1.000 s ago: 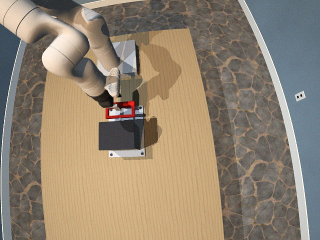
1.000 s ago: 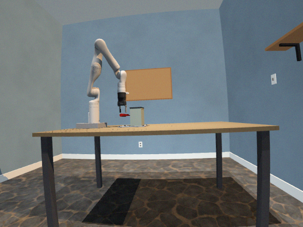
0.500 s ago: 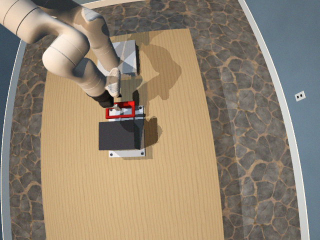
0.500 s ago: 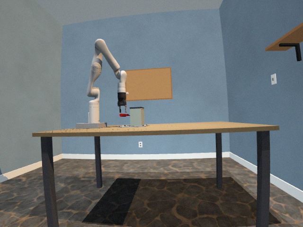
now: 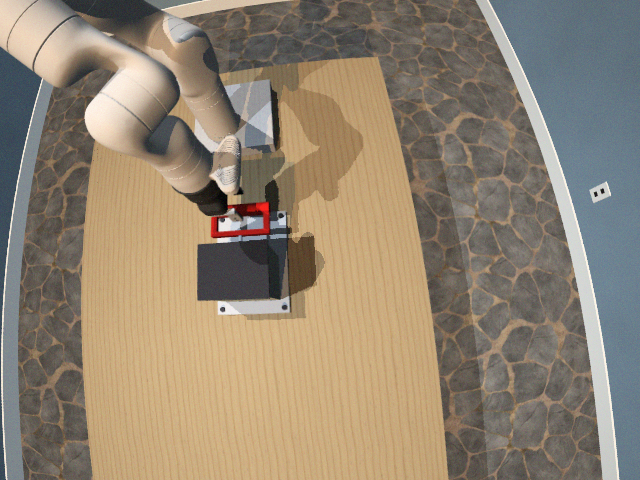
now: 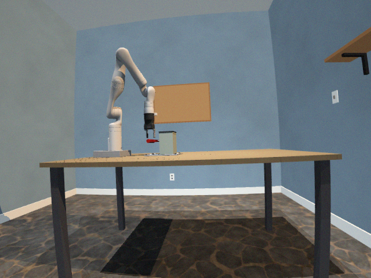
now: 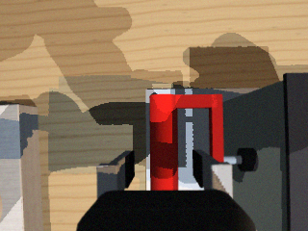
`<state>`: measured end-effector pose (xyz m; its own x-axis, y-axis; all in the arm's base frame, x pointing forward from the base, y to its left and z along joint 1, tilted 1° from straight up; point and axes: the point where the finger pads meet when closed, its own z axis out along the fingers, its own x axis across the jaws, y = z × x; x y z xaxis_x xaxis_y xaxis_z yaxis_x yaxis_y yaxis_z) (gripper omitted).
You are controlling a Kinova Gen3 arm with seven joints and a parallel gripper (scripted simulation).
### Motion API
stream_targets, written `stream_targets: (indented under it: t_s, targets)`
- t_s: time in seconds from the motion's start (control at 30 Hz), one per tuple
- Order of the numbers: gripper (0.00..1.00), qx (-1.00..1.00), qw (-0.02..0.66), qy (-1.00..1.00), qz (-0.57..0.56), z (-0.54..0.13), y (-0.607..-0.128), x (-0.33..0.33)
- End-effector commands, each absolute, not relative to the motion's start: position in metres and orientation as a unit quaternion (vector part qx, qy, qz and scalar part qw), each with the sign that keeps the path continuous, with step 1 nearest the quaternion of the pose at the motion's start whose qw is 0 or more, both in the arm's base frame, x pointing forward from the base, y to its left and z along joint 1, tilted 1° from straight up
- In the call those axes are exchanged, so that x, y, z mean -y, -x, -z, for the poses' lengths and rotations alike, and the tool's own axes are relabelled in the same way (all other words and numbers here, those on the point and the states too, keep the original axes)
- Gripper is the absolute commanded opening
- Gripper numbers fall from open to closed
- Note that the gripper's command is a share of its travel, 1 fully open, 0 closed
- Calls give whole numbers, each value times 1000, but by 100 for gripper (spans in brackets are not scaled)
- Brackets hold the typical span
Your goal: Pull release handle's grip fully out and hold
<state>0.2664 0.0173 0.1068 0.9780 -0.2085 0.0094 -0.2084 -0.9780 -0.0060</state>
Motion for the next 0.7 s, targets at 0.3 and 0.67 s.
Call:
stream_targets:
  t_s: [0.3,0.67]
  targets:
    - [98,-107,3,994,6,-106,-266,-17]
    - [98,-107,3,994,6,-106,-267,-15]
